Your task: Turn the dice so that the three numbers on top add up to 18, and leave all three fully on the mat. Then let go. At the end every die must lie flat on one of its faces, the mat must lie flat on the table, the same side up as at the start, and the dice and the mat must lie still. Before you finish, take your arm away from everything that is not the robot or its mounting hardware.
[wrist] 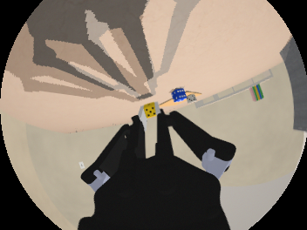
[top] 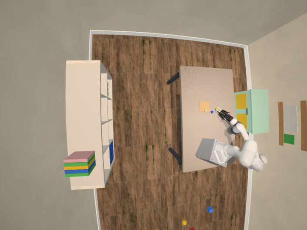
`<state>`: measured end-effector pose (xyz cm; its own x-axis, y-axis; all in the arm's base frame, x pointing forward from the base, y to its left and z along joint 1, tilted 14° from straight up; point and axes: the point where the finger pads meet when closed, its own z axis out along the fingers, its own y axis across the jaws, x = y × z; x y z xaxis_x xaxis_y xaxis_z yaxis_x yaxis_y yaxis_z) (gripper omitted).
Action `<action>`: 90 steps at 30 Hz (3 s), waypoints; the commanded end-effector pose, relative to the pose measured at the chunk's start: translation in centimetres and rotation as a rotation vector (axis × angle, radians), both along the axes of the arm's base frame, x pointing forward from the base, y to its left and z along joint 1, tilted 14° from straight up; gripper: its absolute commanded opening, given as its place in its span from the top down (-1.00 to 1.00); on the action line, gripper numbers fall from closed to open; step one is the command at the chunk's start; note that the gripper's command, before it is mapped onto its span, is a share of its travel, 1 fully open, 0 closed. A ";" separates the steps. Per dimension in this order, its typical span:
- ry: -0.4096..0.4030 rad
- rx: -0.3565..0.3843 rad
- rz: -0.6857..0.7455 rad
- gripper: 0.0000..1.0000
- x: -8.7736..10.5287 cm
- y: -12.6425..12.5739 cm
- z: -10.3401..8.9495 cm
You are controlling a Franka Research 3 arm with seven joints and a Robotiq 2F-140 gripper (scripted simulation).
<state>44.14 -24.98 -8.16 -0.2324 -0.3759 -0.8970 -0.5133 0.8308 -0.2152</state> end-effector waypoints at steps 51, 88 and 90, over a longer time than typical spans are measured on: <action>-0.004 -0.008 0.011 0.75 0.2 0.2 -1.0; -0.004 -0.008 0.011 0.75 0.3 0.1 -1.4; -0.004 -0.008 0.011 0.75 0.3 0.1 -1.4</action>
<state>44.33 -24.95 -9.42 -0.2261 -0.3857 -0.8945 -0.5222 0.8232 -0.2230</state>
